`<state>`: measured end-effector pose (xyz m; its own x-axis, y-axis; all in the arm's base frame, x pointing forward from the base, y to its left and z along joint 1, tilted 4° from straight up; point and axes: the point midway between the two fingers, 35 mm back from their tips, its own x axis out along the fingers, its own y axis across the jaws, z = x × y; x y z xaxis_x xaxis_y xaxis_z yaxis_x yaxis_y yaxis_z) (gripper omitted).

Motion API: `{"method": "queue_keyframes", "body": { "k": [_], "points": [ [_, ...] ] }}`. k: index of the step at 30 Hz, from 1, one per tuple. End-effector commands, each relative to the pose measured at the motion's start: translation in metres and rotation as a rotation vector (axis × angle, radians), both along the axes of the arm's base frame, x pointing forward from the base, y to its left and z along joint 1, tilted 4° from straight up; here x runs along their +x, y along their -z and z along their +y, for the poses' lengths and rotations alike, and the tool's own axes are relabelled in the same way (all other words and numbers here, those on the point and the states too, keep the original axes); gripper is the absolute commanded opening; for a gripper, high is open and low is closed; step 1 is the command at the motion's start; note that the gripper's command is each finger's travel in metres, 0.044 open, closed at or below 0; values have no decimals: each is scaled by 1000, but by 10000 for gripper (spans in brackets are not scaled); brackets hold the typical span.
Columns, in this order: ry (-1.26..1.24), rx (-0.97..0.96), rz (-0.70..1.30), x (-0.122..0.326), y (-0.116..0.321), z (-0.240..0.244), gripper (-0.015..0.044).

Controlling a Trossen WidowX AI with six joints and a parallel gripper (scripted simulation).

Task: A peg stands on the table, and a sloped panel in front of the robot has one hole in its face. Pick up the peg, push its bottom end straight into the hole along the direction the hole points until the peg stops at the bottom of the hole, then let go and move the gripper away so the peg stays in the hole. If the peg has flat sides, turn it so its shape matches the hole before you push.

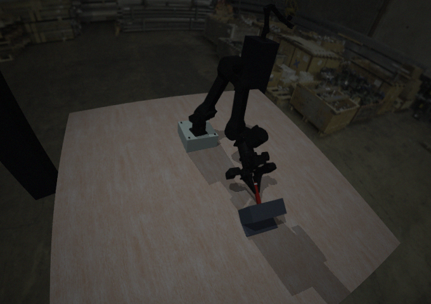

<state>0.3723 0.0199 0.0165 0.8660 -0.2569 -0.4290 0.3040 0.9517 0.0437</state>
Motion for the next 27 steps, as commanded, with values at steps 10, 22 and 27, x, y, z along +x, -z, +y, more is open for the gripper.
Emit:
{"method": "queue_keyframes", "body": {
  "k": [10, 22, 27],
  "points": [
    [-6, 2, -10, 5, -1, 1, 0],
    [-6, 2, -10, 8, 1, 0, 0],
    [-6, 2, -10, 9, 2, 0, 0]
  ]
}}
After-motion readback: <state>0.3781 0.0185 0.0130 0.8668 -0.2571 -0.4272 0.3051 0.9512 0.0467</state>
